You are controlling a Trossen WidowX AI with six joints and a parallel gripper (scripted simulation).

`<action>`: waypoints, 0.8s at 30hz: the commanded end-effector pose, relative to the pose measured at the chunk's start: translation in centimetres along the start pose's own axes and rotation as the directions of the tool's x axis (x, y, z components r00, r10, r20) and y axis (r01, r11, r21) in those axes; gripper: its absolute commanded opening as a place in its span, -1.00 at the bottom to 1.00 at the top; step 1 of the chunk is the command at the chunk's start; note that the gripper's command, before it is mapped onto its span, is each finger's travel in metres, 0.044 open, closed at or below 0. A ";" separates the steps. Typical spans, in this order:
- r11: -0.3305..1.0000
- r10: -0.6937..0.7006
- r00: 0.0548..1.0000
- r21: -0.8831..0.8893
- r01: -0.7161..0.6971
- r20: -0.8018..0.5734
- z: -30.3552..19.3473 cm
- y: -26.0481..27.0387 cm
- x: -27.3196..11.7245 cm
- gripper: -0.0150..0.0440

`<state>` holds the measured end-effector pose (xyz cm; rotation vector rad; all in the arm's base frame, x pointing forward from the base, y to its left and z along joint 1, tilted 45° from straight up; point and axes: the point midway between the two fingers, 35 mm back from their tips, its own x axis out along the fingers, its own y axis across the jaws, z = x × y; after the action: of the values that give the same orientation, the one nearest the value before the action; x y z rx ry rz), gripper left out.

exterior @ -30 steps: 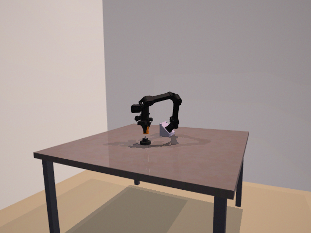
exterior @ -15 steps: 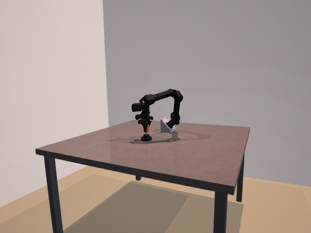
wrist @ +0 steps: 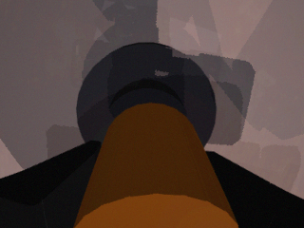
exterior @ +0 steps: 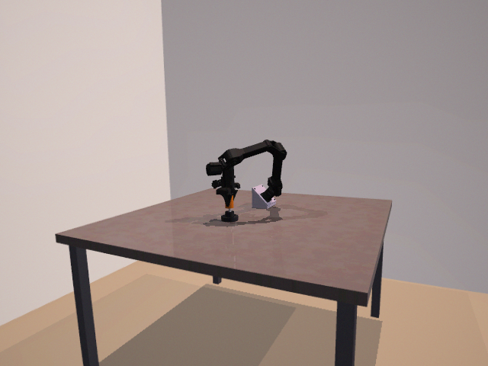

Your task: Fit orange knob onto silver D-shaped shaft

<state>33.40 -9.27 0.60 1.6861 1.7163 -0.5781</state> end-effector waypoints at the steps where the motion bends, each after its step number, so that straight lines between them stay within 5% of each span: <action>1: 1.000 0.011 1.000 -0.010 -0.011 0.004 0.1 0.4 -0.4 -0.49; 24: 1.000 0.011 1.000 -0.019 -0.011 0.004 0.0 0.5 -0.3 -0.49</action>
<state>33.81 -9.07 0.62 1.6827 1.7138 -0.5697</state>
